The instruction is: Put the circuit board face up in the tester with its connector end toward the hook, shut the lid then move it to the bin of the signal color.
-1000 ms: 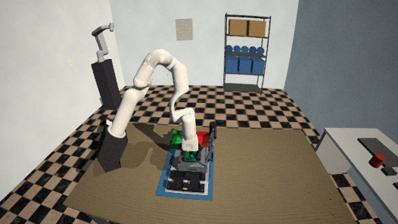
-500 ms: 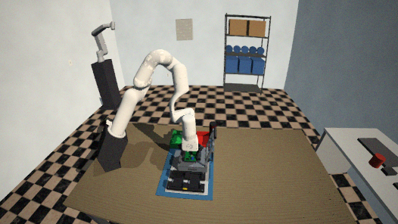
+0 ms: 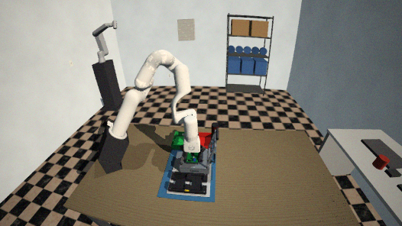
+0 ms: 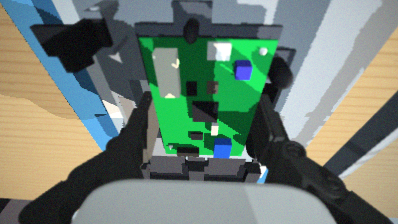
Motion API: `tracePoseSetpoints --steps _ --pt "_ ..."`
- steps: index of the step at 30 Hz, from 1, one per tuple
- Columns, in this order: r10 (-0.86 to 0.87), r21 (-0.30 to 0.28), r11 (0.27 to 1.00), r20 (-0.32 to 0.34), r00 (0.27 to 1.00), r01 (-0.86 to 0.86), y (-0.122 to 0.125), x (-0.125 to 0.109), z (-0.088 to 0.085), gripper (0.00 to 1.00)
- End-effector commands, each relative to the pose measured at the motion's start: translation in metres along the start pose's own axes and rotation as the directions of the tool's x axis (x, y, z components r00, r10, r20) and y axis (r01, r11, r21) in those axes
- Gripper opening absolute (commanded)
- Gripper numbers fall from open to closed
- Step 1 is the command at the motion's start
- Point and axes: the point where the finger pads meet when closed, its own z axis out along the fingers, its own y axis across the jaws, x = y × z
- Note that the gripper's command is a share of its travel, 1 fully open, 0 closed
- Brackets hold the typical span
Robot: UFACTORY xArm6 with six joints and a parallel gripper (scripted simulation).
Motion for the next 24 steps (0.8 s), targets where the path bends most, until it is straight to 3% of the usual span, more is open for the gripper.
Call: tracePoseSetpoints --steps 1,24 --pt "-0.001 -0.004 1.0 0.001 1.0 0.001 0.0021 0.0001 -0.0009 0.79" --pt "-0.001 -0.004 1.0 0.001 1.0 0.001 0.0021 0.0001 0.0022 0.79"
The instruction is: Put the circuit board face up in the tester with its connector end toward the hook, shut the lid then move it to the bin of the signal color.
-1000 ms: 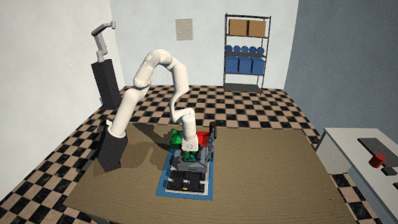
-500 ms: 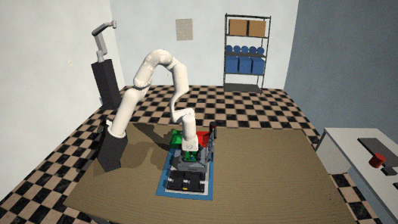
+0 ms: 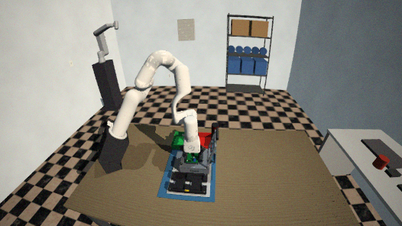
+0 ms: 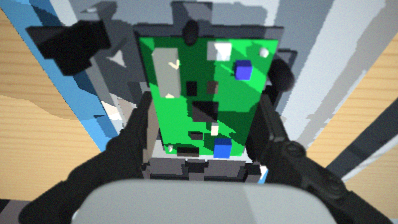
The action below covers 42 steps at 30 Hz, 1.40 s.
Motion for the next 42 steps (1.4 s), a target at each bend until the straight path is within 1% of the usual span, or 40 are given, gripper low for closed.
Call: tracePoseSetpoints --steps 1,2,3,42 --pt "-0.001 -0.004 1.0 0.0 1.0 0.001 0.002 0.0001 -0.0002 0.79" --pt "-0.001 -0.004 1.0 0.0 1.0 0.001 0.002 0.0001 -0.0002 0.79" --pt "-0.001 -0.004 1.0 0.0 1.0 0.001 0.002 0.0001 -0.0002 1.0" --pt "-0.001 -0.004 1.0 0.0 1.0 0.001 0.002 0.0001 -0.0002 1.0"
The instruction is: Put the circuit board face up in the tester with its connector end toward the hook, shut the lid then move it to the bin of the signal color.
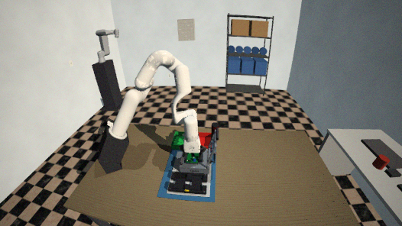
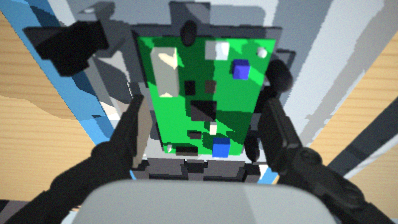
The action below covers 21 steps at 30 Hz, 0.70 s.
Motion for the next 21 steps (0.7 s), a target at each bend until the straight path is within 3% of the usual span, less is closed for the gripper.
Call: tracePoseSetpoints --steps 1,10,16,18,21 --pt "0.0 -0.003 1.0 0.0 1.0 0.0 0.001 0.0 -0.001 1.0" --pt "0.0 -0.003 1.0 0.0 1.0 0.0 0.001 0.0 -0.01 1.0" --pt "0.0 -0.003 1.0 0.0 1.0 0.0 0.001 0.0 -0.039 1.0" --pt "0.0 -0.003 1.0 0.0 1.0 0.0 0.001 0.0 -0.039 1.0" --pt "0.0 -0.003 1.0 0.0 1.0 0.0 0.001 0.0 -0.062 1.0"
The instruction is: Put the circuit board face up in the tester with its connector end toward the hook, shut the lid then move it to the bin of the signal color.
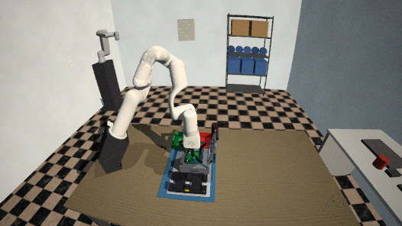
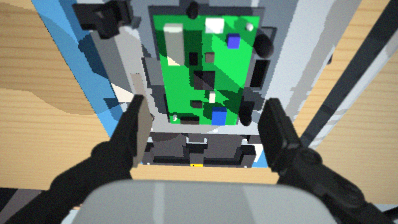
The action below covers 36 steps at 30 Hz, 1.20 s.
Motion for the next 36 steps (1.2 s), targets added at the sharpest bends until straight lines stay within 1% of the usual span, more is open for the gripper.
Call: tracePoseSetpoints --steps 1,3,12,14,17,24,26,29,36 --pt "0.0 0.001 1.0 0.001 1.0 0.0 0.001 0.0 -0.033 1.0" --pt "0.0 0.001 1.0 0.001 1.0 0.0 0.001 0.0 -0.053 1.0" --pt "0.0 0.001 1.0 0.0 1.0 0.0 0.001 0.001 -0.119 1.0" --pt "0.0 0.001 1.0 0.0 1.0 0.0 0.001 0.001 -0.119 1.0" --pt "0.0 0.001 1.0 0.0 1.0 0.0 0.001 0.001 -0.15 1.0" --pt "0.0 0.001 1.0 0.001 1.0 0.0 0.002 0.001 -0.197 1.0" --pt "0.0 0.001 1.0 0.001 1.0 0.0 0.002 0.001 -0.206 1.0" --pt "0.0 0.001 1.0 0.001 1.0 0.0 0.002 0.001 -0.214 1.0" --pt "0.0 0.001 1.0 0.001 1.0 0.0 0.002 0.001 -0.217 1.0"
